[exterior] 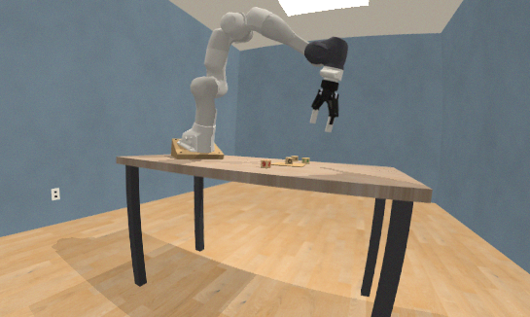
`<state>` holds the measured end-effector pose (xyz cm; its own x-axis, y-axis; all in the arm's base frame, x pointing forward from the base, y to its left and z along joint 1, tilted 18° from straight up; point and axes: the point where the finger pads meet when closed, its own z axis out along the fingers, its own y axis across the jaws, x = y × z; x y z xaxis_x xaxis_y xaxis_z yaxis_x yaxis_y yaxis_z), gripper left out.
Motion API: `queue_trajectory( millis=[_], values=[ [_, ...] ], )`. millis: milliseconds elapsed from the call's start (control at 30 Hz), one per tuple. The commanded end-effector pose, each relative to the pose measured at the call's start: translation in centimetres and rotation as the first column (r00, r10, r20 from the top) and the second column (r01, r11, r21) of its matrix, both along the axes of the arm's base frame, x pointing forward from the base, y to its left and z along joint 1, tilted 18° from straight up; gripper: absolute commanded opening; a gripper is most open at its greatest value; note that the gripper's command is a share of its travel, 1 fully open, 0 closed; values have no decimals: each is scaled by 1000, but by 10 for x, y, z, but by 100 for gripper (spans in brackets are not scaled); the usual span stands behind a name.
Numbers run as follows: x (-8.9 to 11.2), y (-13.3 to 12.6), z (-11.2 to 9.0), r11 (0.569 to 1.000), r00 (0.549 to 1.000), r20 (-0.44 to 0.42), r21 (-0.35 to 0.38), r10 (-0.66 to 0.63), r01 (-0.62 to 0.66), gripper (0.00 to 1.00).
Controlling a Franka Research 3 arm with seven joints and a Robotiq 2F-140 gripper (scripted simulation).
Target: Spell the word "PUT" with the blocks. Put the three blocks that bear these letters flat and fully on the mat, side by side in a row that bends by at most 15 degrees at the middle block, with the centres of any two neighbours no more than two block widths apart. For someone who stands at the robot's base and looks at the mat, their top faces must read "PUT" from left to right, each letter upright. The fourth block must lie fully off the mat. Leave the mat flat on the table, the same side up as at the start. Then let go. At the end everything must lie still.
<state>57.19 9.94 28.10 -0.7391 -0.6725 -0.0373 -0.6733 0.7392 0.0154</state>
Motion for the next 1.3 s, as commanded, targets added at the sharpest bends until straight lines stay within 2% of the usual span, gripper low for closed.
queue_trajectory(
  millis=[0, 533, 1033, 1100, 1133, 1267],
  values=[
    [-1, -6, 6, 990, 990, -2, -8, 138, -138, 100],
    [0, -17, 23, 948, 948, 1, -15, 317, -317, 100],
    [0, -31, 43, 856, 856, 2, -23, 517, -517, 100],
    [0, -31, 43, 856, 856, 2, -23, 517, -517, 100],
    [0, -33, 47, 836, 837, 1, -24, 548, -548, 100],
    [0, -37, 51, 806, 806, 1, -26, 592, -591, 100]
  ],
)
